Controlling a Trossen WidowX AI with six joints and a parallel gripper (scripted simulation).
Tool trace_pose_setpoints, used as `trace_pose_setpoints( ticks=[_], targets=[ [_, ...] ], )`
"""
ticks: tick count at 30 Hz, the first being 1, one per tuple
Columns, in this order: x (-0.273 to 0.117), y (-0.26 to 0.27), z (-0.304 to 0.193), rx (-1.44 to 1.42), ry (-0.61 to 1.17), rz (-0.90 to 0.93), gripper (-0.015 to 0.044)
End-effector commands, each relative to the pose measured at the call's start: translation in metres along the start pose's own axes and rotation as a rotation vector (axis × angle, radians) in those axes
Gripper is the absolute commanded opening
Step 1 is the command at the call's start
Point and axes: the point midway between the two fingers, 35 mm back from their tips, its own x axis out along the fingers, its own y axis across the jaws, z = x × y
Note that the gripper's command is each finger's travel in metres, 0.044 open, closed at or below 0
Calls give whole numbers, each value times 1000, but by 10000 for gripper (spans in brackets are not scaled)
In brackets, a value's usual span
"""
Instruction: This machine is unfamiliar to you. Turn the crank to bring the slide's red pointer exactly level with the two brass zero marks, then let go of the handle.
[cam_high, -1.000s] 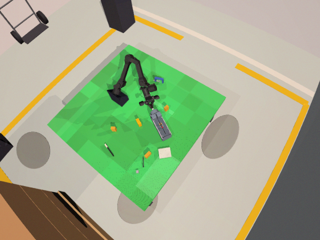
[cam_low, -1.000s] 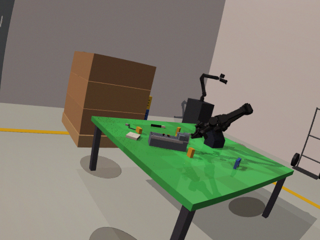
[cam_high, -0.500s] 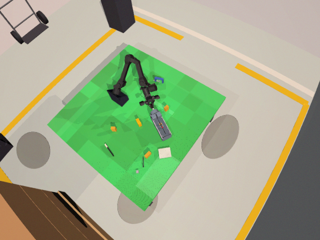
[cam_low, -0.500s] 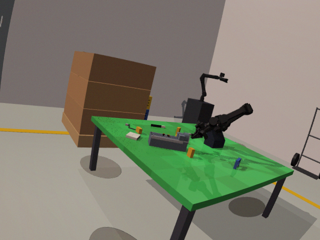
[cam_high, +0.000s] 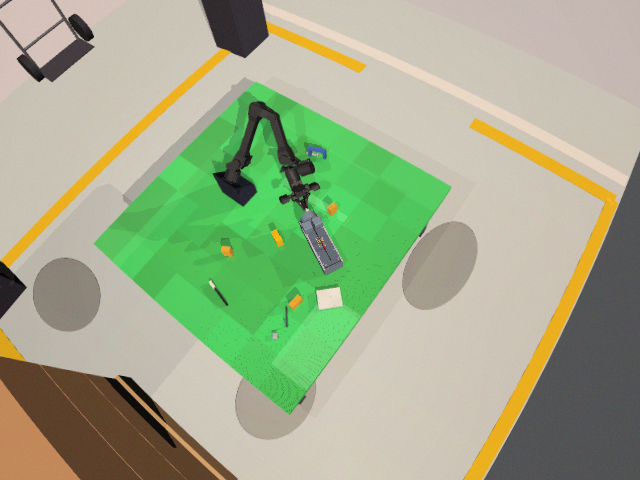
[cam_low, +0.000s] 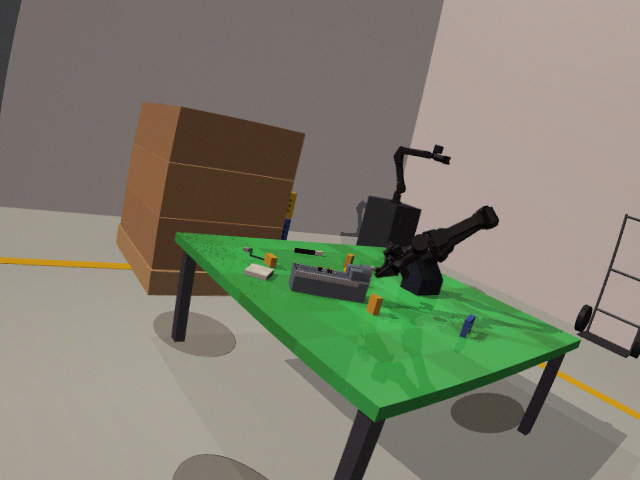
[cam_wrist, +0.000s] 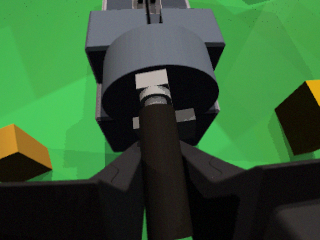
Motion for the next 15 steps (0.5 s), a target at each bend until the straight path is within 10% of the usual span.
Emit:
trace_pose_setpoints(
  ticks=[1,15],
  targets=[
    [1,9,-1,-8,2,20,0],
    [7,18,-7,-7,3,21,0]
  ],
)
